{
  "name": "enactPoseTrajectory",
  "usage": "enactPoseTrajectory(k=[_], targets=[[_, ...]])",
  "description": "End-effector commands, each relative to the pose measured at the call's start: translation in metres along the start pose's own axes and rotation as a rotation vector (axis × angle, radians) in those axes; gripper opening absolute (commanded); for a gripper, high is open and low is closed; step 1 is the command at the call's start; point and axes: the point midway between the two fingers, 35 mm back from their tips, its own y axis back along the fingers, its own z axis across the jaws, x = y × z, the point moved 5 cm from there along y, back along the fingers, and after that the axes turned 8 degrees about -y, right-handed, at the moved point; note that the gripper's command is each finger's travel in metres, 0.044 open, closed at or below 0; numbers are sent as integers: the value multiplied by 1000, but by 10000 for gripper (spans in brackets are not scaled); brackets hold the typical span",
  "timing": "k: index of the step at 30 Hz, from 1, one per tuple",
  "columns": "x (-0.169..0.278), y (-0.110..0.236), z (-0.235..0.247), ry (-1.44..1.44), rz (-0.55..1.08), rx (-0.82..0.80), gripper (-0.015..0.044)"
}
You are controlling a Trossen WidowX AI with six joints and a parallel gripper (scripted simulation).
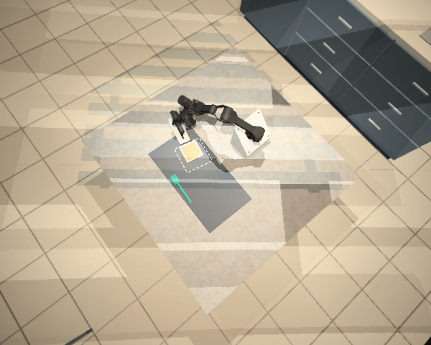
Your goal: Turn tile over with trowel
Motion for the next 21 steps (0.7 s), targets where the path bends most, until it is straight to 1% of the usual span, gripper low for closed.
enactPoseTrajectory(k=[1, 11, 21], targets=[[1, -2, 0, 5, 8, 11, 0], [1, -10, 10, 7, 13, 11, 0], [-13, -10, 12, 2, 0, 13, 0]])
